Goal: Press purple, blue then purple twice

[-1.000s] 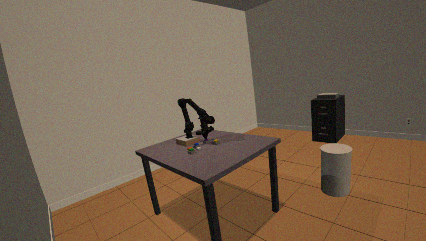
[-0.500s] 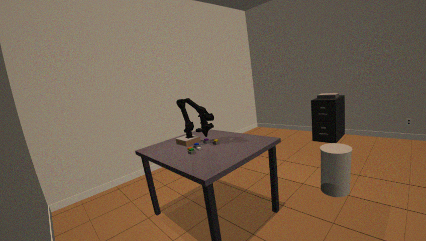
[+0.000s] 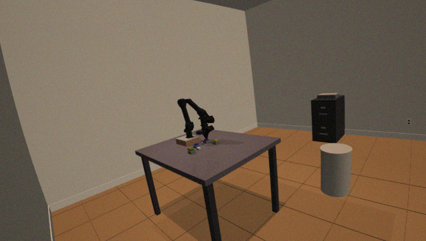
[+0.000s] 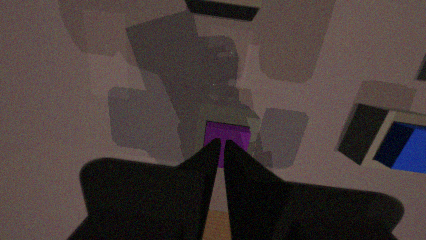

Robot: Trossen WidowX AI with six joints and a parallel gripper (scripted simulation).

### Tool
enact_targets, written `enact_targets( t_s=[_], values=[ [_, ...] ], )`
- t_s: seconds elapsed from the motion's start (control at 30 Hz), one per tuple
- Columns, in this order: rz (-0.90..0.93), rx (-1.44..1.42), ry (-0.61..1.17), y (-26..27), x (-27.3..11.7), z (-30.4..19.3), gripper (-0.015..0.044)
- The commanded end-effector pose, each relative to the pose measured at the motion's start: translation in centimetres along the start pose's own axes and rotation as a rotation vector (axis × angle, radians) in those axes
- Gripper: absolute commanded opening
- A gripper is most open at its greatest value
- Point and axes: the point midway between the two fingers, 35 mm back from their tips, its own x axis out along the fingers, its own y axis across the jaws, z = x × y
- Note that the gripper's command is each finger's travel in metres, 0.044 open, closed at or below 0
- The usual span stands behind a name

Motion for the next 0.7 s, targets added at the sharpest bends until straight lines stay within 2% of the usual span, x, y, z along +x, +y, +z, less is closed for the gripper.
enact_targets(
  t_s=[0.0, 0.67],
  values=[
    [-0.012, 0.006, 0.015, -0.24, 0.75, -0.38, 0.0020],
    [-0.003, 0.000, 0.006, -0.05, 0.25, -0.11, 0.0020]
  ],
)
